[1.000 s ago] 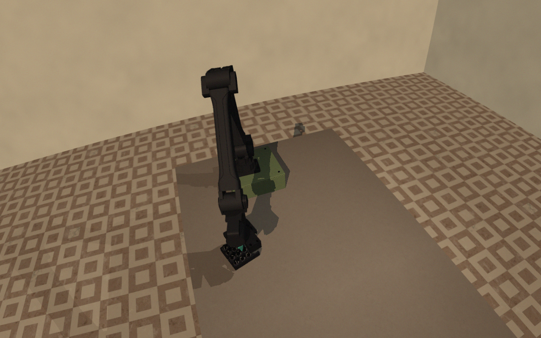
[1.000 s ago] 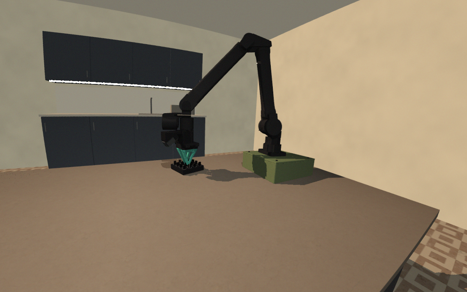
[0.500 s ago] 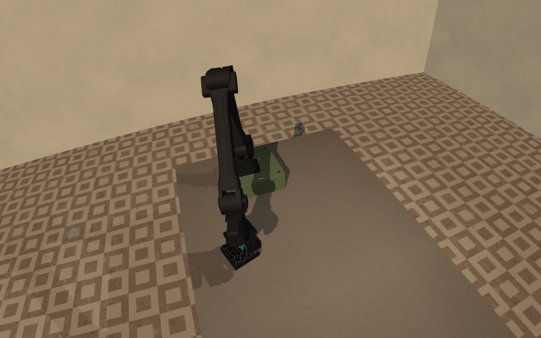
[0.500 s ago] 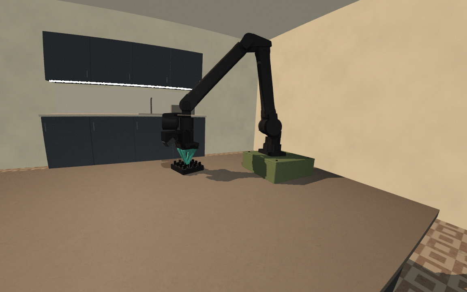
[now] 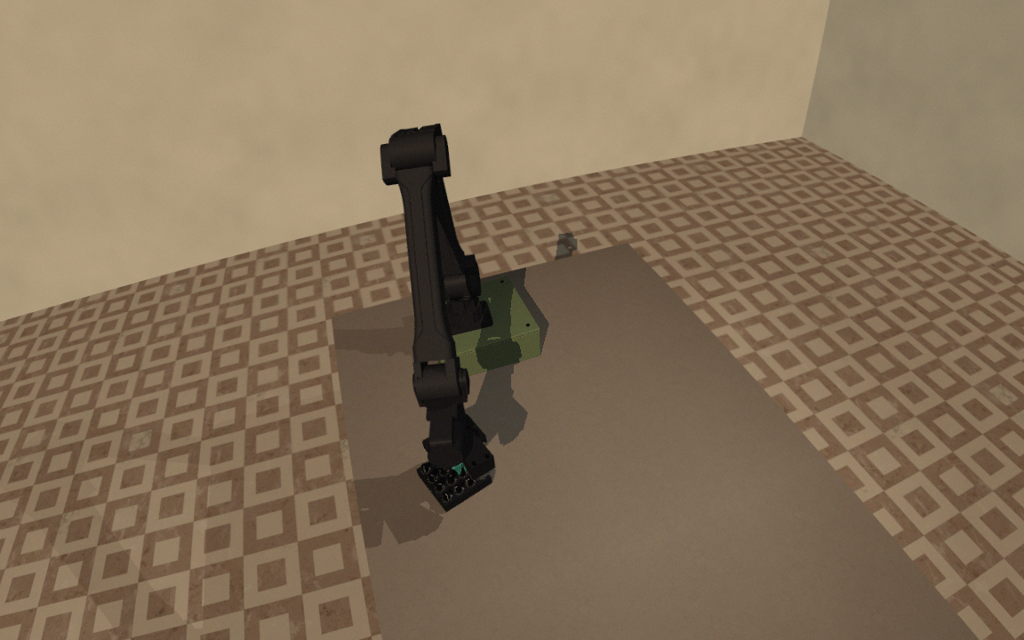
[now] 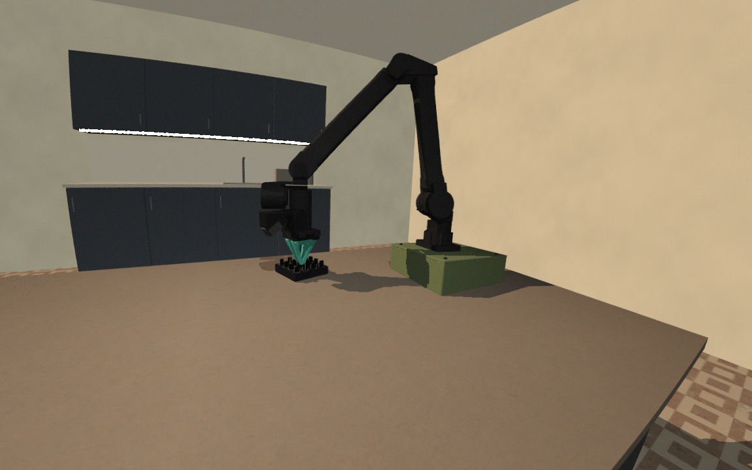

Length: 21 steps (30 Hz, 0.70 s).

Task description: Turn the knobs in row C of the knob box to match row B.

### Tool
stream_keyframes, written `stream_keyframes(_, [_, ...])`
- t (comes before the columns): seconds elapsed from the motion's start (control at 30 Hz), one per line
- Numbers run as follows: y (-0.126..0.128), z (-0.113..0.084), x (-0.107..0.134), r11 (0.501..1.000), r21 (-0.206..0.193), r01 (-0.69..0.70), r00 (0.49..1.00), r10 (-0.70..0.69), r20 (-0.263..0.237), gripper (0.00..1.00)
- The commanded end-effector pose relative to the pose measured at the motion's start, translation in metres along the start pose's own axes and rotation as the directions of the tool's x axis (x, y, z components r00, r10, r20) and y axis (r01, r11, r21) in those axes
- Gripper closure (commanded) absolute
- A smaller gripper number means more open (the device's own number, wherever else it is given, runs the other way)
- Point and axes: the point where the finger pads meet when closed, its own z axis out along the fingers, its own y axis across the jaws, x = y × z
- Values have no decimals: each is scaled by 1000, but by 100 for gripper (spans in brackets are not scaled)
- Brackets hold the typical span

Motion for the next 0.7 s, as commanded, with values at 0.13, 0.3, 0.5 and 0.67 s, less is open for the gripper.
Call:
stream_keyframes(0.13, [-12, -4, -8, 1000, 17, -7, 999, 6, 31, 92])
stream_keyframes(0.3, [-12, -4, -8, 1000, 17, -7, 999, 6, 31, 92])
stream_keyframes(0.5, [-12, -4, -8, 1000, 16, -11, 999, 10, 32, 92])
stream_keyframes(0.67, [-12, -4, -8, 999, 16, -35, 999, 34, 32, 92])
